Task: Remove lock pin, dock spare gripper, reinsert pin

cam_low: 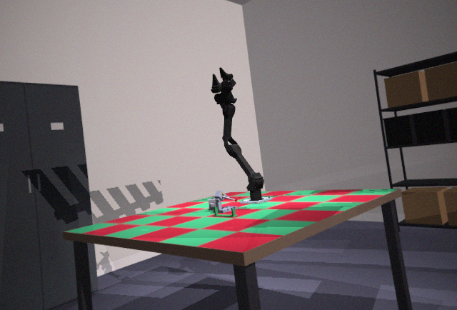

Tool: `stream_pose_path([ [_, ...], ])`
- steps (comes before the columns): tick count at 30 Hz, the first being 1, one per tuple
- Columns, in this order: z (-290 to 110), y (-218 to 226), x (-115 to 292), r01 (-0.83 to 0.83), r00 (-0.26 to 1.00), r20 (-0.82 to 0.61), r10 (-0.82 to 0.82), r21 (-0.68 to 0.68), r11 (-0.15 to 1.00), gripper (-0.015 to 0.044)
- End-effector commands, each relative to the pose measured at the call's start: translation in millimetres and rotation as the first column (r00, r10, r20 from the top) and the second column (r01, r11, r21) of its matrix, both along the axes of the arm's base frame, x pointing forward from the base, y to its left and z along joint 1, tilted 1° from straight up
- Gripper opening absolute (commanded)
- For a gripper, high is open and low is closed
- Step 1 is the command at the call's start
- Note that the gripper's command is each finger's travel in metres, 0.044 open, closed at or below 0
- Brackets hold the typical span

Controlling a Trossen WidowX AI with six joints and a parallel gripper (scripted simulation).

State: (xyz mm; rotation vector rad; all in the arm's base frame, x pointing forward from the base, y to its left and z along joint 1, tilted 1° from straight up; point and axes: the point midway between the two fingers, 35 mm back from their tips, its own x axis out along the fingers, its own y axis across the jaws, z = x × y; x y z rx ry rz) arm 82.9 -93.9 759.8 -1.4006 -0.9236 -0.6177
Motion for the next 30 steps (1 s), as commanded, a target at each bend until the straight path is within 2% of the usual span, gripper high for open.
stream_pose_path([
  [1,-0.1,1.8,-0.6,0.0,1.0,0.004,0.0,-0.006,1.0,0.0374],
  [4,-2.7,27.7,-8.7,-0.003,0.999,0.048,0.007,-0.091,0.996,0.03],
  [10,-12.2,105.7,-13.8,-0.032,0.999,0.032,0.042,-0.261,0.965,0.03],
  [16,-35.9,178.4,-2.4,-0.078,0.997,-0.043,0.066,-0.415,0.906,0.03],
  [23,-80.0,250.3,28.0,-0.159,0.979,-0.193,0.059,-0.557,0.815,0.03],
  [30,-139.0,302.5,70.8,-0.268,0.922,-0.388,-0.001,-0.637,0.723,0.03],
])
